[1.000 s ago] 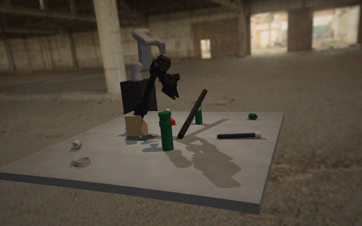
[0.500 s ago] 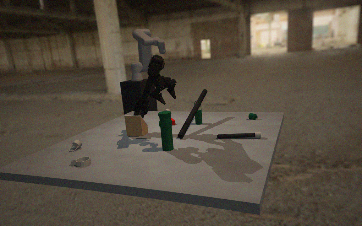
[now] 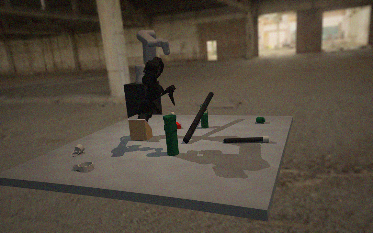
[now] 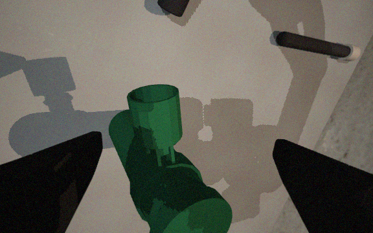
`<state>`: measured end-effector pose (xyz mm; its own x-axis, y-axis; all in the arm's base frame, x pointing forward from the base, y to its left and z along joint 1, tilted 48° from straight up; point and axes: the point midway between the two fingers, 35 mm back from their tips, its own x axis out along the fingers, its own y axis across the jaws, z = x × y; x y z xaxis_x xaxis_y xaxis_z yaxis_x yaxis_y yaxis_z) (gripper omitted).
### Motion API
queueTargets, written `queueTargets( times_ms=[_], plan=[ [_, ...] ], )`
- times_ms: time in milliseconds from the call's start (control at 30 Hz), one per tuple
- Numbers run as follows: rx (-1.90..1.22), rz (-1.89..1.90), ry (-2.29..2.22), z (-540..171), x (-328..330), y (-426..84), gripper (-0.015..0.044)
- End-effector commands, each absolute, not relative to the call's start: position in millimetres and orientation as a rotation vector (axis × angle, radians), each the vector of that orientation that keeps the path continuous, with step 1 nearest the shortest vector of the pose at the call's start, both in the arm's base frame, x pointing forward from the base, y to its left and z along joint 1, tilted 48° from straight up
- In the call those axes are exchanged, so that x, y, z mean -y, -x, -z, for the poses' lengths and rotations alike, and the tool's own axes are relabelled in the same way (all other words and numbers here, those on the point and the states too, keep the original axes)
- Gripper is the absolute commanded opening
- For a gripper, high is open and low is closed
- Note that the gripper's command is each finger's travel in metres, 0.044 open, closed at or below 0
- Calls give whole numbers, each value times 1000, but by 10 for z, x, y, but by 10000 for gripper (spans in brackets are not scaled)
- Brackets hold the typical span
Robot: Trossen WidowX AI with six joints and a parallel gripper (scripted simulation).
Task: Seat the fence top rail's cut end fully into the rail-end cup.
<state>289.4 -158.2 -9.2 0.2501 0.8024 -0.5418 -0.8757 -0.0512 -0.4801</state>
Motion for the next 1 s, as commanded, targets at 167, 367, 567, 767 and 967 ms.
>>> queueTargets(
  times_ms=[167, 367, 567, 767, 967],
  plan=[
    [-28, -1393, 942, 195, 1616, -2835, 440],
    [-1, -1396, 943, 430, 1386, -2786, 440],
    [4, -1397, 943, 473, 1338, -2774, 440],
    [12, -1392, 942, 509, 1284, -2799, 440],
    [23, -1385, 941, 560, 1205, -2832, 440]
  ],
)
